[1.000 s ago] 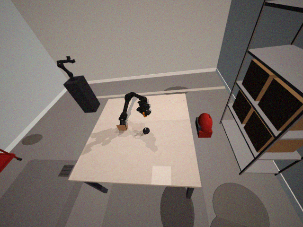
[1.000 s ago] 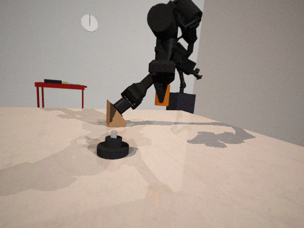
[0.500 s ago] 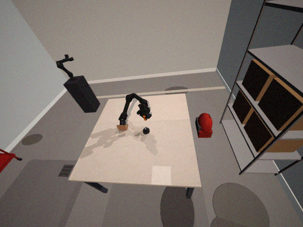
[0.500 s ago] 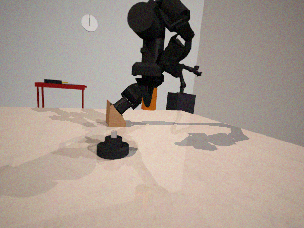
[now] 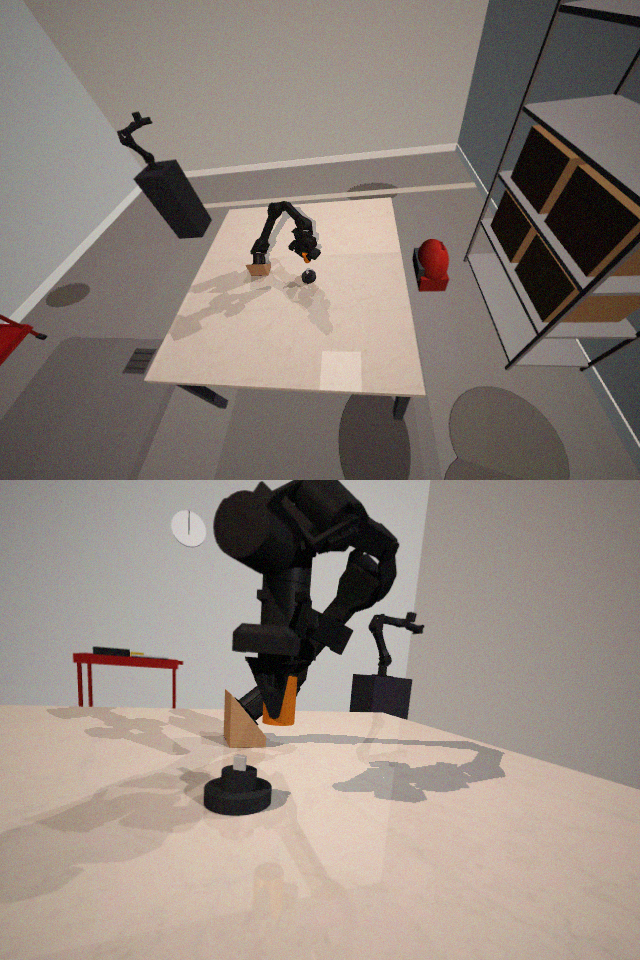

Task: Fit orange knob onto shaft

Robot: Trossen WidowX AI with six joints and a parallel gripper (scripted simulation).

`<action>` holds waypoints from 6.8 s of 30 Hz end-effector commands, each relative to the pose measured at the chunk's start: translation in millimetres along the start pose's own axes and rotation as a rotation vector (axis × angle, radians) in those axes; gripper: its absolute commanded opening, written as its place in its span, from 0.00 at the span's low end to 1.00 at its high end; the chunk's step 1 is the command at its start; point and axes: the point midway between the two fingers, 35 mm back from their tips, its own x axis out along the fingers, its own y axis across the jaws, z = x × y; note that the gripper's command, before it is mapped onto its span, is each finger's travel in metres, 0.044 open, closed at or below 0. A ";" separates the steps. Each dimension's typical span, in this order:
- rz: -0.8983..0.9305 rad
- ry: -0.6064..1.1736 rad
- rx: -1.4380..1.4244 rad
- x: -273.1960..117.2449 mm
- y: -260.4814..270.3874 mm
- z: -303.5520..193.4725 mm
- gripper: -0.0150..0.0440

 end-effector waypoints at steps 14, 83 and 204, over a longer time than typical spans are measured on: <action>0.013 0.002 -0.026 18.7 -17.2 -42.3 0.25; 0.013 0.000 -0.176 44.6 -17.1 -43.0 0.25; 0.011 0.003 -0.228 60.3 -16.4 -41.7 1.00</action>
